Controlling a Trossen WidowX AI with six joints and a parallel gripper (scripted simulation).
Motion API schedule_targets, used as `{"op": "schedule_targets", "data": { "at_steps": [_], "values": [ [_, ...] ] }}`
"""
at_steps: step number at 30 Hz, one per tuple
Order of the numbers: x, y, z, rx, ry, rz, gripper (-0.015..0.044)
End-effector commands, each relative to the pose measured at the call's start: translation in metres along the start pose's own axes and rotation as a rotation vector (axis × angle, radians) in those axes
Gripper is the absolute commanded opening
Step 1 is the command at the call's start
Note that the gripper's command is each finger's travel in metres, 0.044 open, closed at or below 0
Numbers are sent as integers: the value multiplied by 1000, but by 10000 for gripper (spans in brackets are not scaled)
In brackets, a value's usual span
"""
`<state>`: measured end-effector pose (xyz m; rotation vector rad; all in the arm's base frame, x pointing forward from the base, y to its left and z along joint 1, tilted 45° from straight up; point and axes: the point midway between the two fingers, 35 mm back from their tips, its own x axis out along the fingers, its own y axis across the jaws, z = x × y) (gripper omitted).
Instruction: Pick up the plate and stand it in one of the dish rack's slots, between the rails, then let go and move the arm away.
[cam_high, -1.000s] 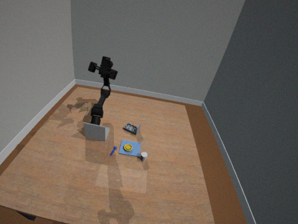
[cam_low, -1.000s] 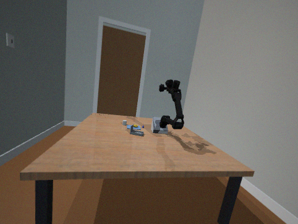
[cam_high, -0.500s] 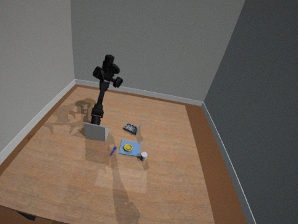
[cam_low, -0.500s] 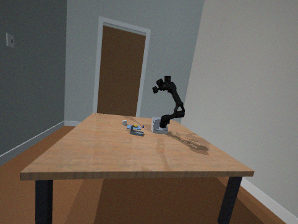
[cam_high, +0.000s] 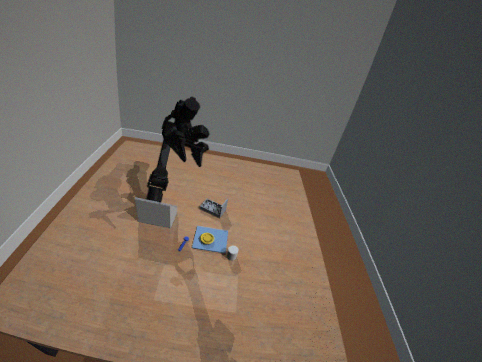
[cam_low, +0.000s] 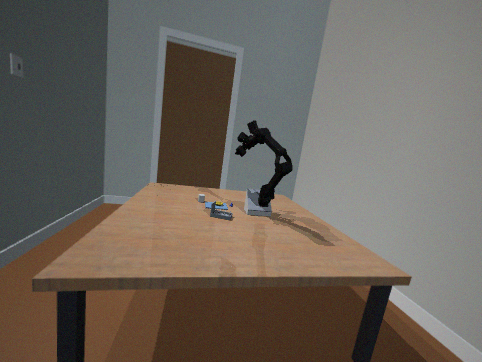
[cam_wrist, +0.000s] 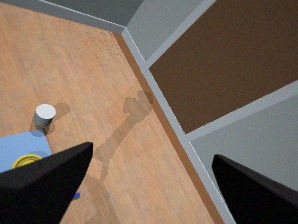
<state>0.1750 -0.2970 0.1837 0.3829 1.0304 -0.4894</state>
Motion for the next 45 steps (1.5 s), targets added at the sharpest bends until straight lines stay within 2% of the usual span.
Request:
{"op": "schedule_targets", "data": {
  "at_steps": [1, 19, 31, 37, 45],
  "values": [
    [22, 14, 1, -57, 76, 93, 400],
    [117, 89, -22, -269, 436, 519, 400],
    [164, 142, -53, -354, 658, 794, 400],
    [172, 150, -60, -357, 668, 808, 400],
    [222, 209, -128, -357, 667, 813, 400]
  ]
}}
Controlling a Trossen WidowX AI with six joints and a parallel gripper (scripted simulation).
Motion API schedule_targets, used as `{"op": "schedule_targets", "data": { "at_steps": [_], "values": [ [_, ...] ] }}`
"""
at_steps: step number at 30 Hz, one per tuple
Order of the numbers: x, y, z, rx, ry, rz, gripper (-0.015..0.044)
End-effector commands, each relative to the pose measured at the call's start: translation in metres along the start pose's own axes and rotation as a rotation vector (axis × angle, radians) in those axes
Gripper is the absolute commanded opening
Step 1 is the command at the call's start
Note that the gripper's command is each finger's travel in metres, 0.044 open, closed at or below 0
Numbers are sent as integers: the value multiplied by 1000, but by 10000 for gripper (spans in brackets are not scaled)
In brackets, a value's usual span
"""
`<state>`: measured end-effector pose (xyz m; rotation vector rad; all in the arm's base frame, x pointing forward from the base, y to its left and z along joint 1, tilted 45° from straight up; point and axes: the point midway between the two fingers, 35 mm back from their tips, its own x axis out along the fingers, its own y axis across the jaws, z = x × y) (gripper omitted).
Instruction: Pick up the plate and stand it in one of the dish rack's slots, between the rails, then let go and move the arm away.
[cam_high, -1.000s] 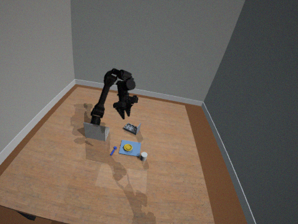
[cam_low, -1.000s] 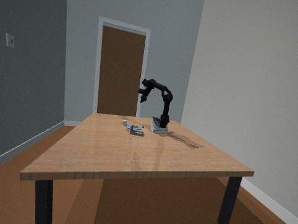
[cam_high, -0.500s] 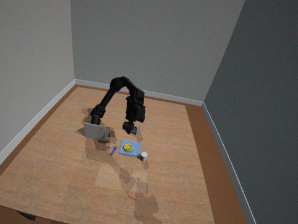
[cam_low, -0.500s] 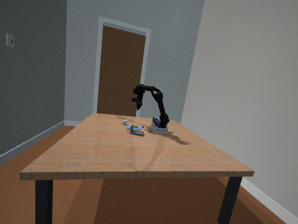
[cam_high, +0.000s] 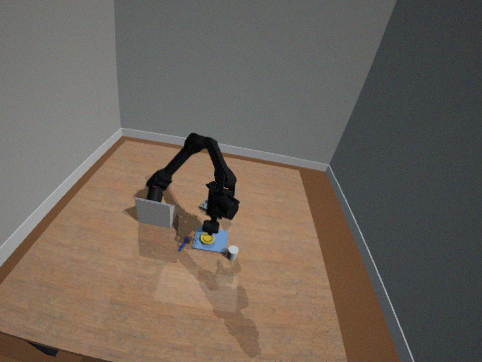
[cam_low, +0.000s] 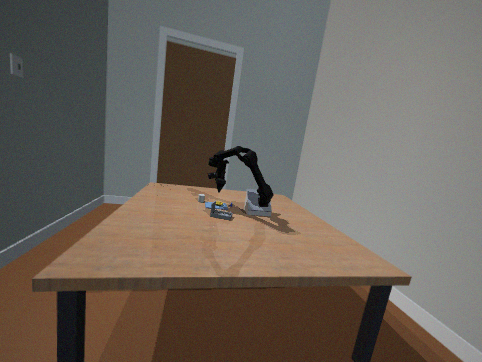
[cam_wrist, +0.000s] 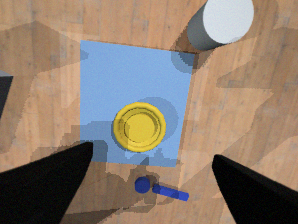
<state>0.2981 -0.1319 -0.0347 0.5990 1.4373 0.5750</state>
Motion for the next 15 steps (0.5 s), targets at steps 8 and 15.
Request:
{"op": "schedule_targets", "data": {
  "at_steps": [8, 15],
  "values": [
    [42, 10, -17, 9, 16, 20, 400],
    [53, 10, -15, 9, 15, 19, 400]
  ]
}}
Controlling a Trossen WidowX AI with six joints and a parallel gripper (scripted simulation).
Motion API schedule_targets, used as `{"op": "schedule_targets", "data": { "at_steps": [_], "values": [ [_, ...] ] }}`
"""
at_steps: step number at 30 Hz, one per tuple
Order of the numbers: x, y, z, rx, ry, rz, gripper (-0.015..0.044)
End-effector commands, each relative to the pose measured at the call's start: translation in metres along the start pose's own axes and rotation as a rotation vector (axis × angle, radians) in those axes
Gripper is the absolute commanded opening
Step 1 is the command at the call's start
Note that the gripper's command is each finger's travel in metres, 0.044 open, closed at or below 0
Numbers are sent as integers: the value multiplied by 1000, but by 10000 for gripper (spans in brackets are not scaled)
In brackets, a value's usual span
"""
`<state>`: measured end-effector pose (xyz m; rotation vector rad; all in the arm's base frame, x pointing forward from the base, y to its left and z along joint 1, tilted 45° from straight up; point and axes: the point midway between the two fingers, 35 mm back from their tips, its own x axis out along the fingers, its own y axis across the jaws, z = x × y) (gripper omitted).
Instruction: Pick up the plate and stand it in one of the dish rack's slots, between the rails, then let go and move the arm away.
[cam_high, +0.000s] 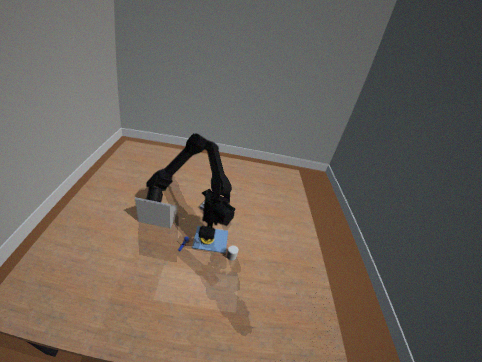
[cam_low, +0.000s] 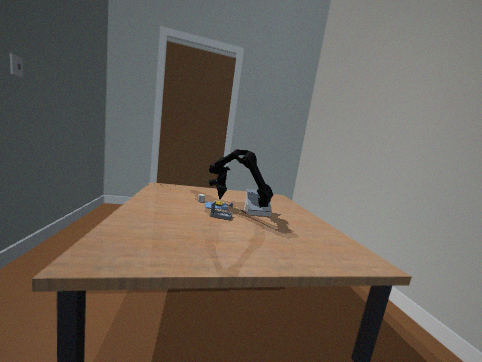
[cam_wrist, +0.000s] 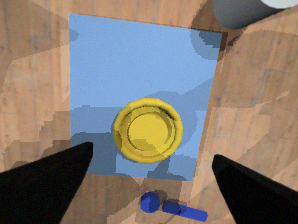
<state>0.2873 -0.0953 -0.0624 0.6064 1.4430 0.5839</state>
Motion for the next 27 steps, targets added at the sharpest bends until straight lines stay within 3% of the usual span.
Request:
{"op": "schedule_targets", "data": {
  "at_steps": [1, 27],
  "values": [
    [10, 2, -2, 7, 8, 10, 400],
    [51, 3, -1, 6, 7, 13, 400]
  ]
}}
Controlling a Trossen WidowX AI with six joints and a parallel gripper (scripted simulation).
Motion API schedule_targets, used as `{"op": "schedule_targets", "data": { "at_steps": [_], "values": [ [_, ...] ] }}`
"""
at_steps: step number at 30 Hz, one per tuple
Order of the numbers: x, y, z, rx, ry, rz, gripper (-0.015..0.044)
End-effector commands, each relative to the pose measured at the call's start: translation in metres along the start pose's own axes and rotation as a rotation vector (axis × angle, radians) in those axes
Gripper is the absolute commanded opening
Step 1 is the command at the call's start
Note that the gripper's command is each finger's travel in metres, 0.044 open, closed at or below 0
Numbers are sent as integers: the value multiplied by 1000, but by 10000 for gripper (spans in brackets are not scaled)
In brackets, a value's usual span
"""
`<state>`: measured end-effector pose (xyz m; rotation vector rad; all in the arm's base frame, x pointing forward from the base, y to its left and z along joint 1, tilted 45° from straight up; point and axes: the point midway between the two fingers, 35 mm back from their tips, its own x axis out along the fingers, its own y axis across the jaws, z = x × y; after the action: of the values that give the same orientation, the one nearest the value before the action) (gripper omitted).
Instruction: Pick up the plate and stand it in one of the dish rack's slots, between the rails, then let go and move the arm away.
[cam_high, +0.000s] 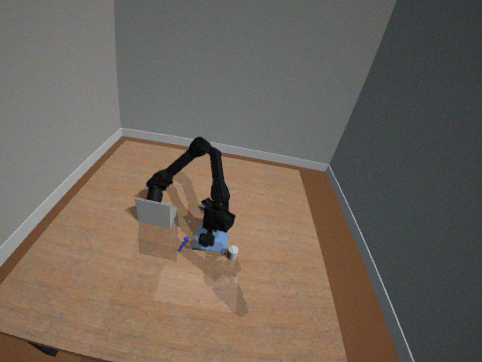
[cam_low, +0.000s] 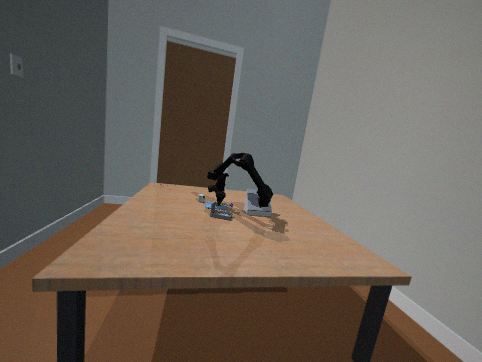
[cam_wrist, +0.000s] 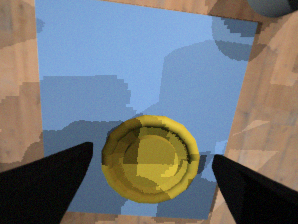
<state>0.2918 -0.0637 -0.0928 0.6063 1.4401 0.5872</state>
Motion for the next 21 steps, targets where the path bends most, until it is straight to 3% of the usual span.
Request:
{"op": "schedule_targets", "data": {
  "at_steps": [1, 3, 9, 20, 21],
  "values": [
    [8, 2, -4, 9, 9, 10, 400],
    [8, 2, -4, 9, 9, 10, 351],
    [8, 2, -4, 9, 9, 10, 351],
    [8, 2, -4, 9, 9, 10, 278],
    [8, 2, -4, 9, 9, 10, 252]
  ]
}}
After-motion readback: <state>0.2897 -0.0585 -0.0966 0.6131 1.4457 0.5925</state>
